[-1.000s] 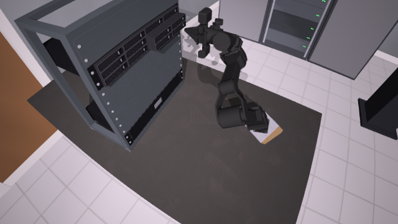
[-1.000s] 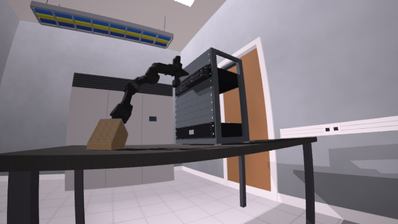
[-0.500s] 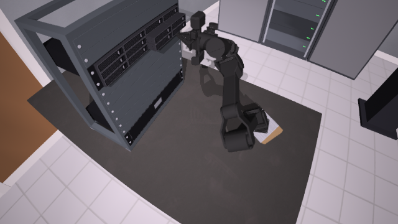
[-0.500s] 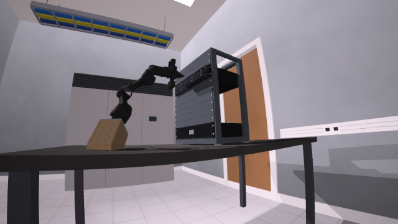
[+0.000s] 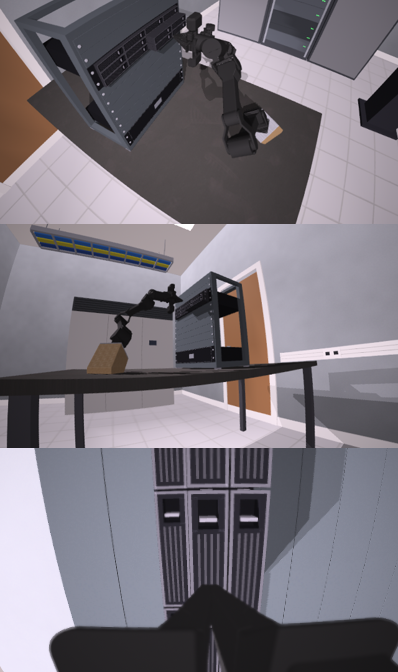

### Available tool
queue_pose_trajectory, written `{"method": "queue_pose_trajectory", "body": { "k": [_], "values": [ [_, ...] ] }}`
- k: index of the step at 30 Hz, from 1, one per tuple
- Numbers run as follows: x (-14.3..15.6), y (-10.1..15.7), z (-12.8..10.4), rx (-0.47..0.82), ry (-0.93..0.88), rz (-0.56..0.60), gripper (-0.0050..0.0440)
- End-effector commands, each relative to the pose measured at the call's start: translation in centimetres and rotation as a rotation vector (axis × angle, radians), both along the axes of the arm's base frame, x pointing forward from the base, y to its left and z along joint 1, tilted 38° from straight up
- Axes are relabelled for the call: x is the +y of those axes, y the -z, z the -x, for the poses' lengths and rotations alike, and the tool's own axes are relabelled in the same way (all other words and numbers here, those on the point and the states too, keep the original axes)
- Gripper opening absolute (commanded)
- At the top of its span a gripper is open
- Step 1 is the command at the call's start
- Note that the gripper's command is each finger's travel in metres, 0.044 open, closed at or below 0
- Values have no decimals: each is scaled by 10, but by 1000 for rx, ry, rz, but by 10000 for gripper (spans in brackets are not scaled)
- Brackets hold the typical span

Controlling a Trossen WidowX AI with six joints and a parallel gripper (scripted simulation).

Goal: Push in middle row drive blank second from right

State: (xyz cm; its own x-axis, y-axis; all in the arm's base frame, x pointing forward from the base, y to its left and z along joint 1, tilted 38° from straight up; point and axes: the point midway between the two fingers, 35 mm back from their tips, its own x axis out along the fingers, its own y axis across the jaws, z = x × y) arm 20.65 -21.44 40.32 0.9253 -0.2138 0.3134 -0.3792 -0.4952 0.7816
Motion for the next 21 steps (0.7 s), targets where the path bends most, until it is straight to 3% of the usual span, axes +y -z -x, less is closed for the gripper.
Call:
{"method": "queue_pose_trajectory", "body": {
  "k": [1,6,21],
  "values": [
    [-2,-10,-12,-5,0,15,-50],
    [-6,-17,-30,-5,0,15,-50],
    [-6,-17,-31,-5,0,15,-50]
  ]
}}
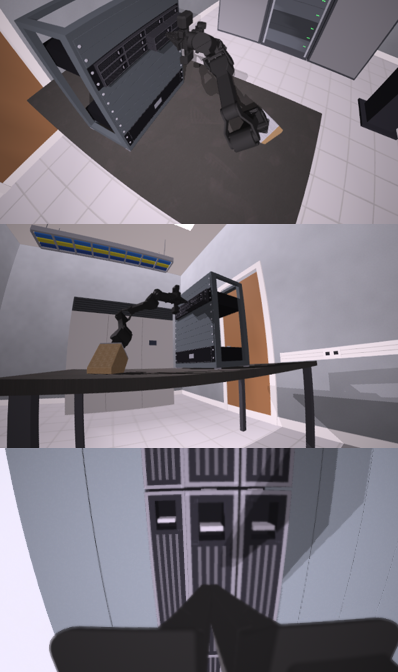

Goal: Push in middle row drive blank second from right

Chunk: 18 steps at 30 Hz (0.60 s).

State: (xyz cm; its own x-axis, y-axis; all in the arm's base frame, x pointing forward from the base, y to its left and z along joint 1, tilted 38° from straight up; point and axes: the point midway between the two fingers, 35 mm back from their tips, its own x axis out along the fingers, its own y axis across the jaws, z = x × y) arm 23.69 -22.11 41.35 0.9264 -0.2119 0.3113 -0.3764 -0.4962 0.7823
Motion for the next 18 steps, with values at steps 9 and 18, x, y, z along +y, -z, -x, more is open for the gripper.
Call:
{"method": "queue_pose_trajectory", "body": {
  "k": [9,18],
  "values": [
    [2,-7,-2,-7,2,15,-50],
    [2,-7,-2,-7,2,15,-50]
  ]
}}
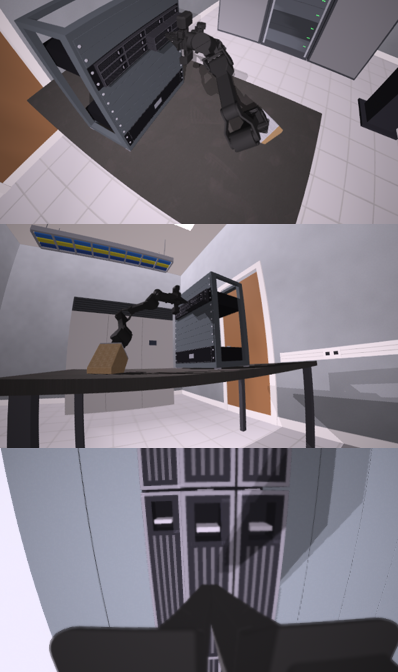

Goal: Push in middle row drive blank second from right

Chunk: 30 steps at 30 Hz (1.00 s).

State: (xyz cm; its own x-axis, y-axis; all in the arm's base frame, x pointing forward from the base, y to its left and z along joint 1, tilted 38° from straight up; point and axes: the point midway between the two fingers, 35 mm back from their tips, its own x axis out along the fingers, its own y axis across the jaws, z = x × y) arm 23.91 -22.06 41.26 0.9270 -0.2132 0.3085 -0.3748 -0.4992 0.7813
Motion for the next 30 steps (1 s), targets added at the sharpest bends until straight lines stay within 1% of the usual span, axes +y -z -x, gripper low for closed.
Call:
{"method": "queue_pose_trajectory", "body": {
  "k": [1,10,15,27,30],
  "values": [
    [2,-8,0,-9,2,19,-50],
    [2,-9,-1,-9,2,19,-50],
    [1,-12,-8,-9,2,19,-50],
    [0,-13,-10,-9,2,19,-50],
    [-2,-14,-16,-9,2,19,-50]
  ]
}}
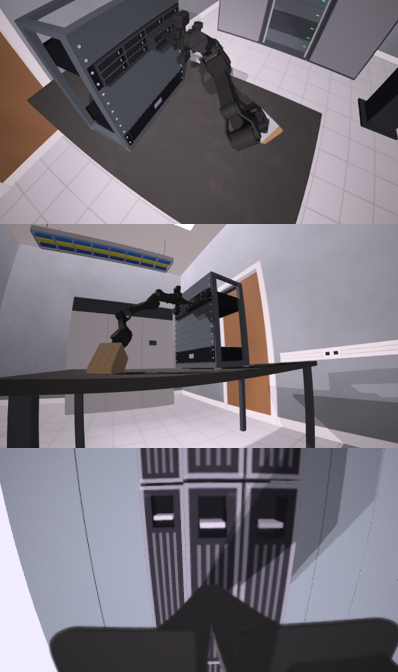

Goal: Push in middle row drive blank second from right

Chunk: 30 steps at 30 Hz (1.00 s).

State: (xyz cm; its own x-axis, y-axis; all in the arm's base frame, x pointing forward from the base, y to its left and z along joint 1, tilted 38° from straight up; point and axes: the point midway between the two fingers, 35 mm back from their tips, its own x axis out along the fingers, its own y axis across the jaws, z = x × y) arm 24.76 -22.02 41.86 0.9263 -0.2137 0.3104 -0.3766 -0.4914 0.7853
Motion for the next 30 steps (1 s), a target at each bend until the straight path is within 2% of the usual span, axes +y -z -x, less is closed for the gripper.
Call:
{"method": "queue_pose_trajectory", "body": {
  "k": [1,30],
  "values": [
    [-2,-8,-9,-9,-2,11,-50],
    [-6,-10,-20,-9,-2,11,-50]
  ]
}}
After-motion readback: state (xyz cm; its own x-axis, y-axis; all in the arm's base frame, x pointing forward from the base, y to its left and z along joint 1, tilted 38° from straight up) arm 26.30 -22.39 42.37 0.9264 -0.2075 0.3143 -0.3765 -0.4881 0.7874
